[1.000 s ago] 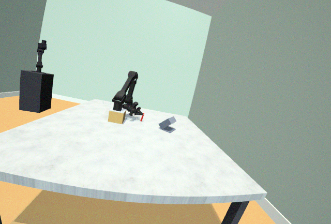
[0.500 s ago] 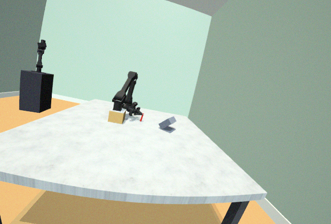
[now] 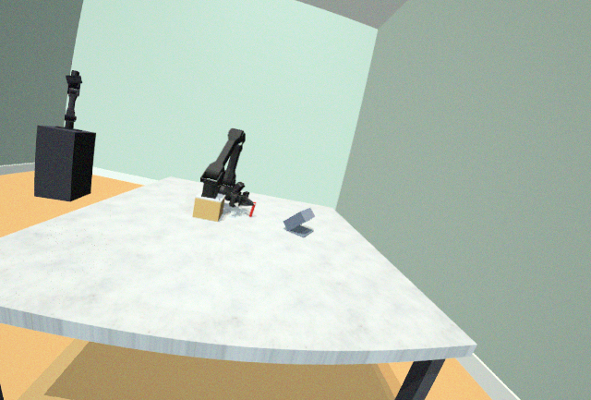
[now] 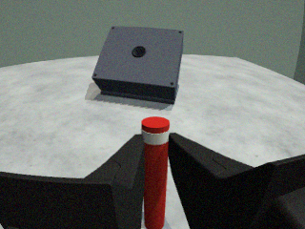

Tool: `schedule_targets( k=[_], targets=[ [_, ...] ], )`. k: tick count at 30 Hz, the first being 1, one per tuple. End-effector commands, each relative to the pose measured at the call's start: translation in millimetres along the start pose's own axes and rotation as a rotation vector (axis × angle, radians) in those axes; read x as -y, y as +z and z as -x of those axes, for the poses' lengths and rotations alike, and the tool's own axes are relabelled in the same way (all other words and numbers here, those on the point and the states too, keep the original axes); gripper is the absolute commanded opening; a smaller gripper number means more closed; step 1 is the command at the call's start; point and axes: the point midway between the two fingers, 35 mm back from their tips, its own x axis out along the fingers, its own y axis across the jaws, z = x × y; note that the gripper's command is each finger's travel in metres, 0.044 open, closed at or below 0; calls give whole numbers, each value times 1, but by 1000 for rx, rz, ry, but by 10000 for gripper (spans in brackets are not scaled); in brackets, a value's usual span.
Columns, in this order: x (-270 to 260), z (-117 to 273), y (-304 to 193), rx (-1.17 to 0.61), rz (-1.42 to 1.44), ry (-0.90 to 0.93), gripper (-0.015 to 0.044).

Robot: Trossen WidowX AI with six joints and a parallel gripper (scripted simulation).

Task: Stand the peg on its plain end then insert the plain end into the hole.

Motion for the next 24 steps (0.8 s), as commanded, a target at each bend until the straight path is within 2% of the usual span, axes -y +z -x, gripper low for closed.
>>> schedule_targets(
  k=[1,19,20,23,24],
  targets=[
    [0,1,-1,-1,0,0,49],
    [5,4,-3,14,4,9,49],
    [4,4,-1,15,5,10,56],
    [4,4,-1,16,4,10,130],
    [4,4,-1,16,4,10,130]
  ],
)
